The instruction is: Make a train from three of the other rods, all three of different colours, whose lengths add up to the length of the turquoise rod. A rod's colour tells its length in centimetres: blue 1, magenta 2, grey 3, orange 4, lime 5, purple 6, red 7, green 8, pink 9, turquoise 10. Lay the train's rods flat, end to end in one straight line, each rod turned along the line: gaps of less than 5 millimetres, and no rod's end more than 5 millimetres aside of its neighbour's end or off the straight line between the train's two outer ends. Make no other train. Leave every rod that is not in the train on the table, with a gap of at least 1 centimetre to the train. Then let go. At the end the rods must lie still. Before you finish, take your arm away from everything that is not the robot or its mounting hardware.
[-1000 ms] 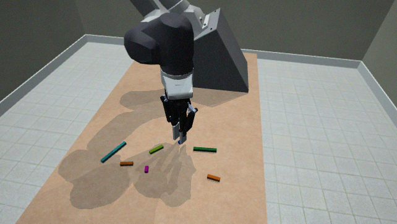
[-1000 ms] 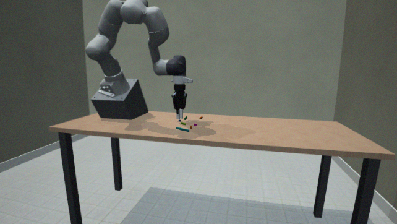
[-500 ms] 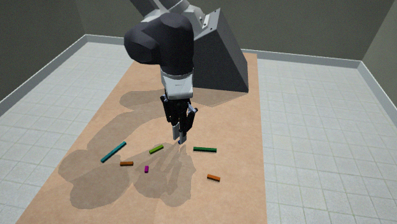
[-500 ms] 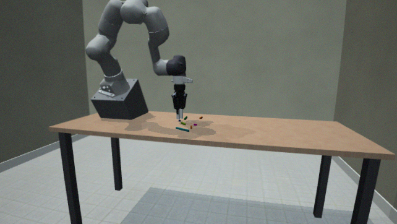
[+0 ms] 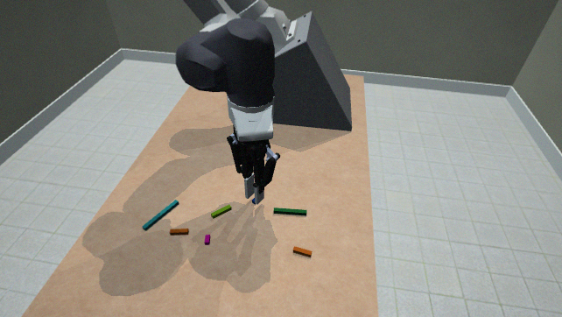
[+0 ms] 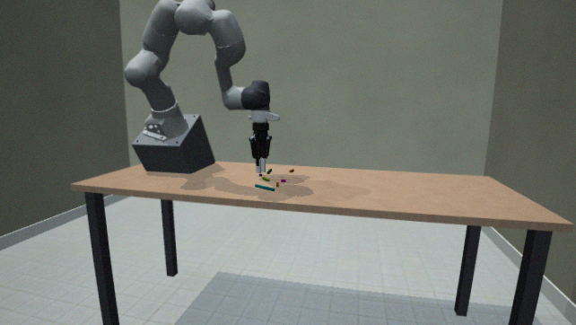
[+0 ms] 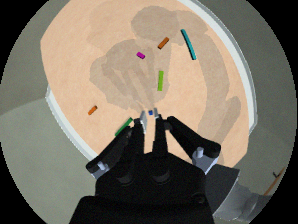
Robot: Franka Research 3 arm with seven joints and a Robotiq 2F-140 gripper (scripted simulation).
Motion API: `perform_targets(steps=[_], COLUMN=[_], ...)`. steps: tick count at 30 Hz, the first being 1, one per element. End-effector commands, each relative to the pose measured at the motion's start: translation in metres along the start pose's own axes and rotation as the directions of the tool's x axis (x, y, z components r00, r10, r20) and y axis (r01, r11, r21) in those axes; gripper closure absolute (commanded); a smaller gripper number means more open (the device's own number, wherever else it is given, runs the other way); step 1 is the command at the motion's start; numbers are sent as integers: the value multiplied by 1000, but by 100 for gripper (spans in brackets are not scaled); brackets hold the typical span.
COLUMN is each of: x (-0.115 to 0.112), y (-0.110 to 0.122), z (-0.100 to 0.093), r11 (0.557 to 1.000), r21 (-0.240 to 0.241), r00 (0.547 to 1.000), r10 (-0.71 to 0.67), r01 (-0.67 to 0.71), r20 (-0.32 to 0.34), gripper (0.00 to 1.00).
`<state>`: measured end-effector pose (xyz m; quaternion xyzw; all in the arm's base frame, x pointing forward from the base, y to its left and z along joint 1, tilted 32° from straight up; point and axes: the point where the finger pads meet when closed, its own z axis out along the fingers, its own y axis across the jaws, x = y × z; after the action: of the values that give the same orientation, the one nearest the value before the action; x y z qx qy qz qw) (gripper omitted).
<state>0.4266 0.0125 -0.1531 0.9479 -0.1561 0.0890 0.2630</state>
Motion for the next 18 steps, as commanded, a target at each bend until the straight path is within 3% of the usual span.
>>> perform_targets(steps=[1, 18], x=[1, 1], y=[0, 0], z=[3, 16], r11=[1000, 1000], r21=[2, 2], r00=[1000, 1000], r10=[5, 5], r01=[-5, -5], r20=[-1, -1], gripper=[85, 85])
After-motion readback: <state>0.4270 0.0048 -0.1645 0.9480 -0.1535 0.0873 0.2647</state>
